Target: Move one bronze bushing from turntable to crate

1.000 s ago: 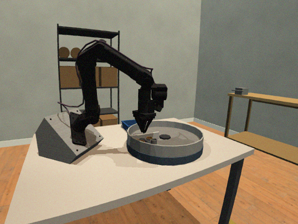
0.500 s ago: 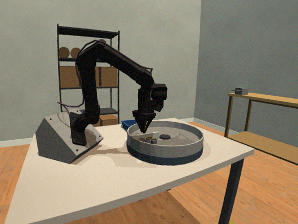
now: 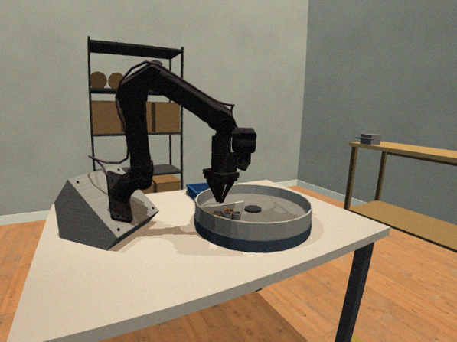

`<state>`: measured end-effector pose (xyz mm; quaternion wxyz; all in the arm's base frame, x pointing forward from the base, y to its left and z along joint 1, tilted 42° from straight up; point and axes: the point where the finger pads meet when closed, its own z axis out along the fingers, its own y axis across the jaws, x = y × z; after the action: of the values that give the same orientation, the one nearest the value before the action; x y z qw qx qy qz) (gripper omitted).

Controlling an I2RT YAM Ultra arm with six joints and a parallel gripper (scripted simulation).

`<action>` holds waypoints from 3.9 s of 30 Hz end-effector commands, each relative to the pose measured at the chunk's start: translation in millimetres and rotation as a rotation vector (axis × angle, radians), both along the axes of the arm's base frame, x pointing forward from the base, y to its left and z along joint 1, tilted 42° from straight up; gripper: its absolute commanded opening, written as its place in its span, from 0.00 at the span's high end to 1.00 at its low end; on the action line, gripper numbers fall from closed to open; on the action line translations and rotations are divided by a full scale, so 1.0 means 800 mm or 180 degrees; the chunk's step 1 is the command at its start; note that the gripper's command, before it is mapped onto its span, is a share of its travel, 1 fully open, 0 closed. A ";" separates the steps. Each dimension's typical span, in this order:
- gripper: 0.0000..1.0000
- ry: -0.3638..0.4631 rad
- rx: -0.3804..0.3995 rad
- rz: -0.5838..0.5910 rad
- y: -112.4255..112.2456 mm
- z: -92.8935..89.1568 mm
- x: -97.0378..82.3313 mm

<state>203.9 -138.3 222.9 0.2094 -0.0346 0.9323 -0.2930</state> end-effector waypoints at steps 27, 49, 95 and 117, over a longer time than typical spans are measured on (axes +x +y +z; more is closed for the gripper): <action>0.87 -0.0100 -0.0021 0.0040 -0.016 -0.015 0.015; 0.87 -0.0101 -0.0019 0.0037 -0.016 -0.015 0.015; 0.87 -0.0048 0.0003 0.0035 -0.019 -0.017 0.021; 0.87 -0.0078 -0.0010 0.0030 -0.020 -0.013 0.021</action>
<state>214.9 -152.3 199.7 0.2058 -0.0359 0.9335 -0.2913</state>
